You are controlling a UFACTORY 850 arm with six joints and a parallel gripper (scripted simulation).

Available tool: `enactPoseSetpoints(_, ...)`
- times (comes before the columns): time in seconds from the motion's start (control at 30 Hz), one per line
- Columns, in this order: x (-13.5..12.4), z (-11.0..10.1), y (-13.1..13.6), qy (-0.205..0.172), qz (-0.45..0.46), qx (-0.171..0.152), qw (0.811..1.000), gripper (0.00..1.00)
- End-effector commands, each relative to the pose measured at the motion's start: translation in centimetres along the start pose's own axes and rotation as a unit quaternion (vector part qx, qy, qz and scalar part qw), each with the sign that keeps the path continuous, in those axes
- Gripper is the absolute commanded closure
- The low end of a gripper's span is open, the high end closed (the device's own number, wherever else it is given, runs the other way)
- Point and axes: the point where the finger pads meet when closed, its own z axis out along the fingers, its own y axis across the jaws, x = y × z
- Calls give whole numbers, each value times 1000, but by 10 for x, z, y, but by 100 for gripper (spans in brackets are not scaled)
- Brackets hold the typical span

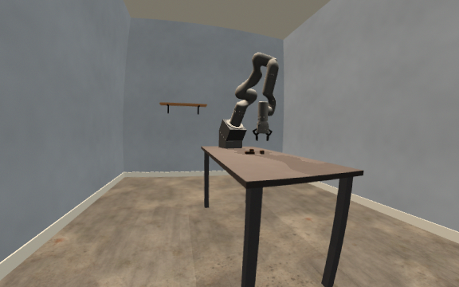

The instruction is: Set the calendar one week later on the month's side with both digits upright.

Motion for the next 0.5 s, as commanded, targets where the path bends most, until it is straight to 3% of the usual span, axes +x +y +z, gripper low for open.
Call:
enactPoseSetpoints(0.0, -1, 0, -7, 0, 59, 0, 998, 0)
enactPoseSetpoints(0.13, -3, 1, -16, -1, 135, 0, 991, 0)
enactPoseSetpoints(0.23, -3, 1, -16, -1, 137, 0, 991, 0)
enactPoseSetpoints(0.47, -4, 2, -33, -2, 273, 1, 962, 0)
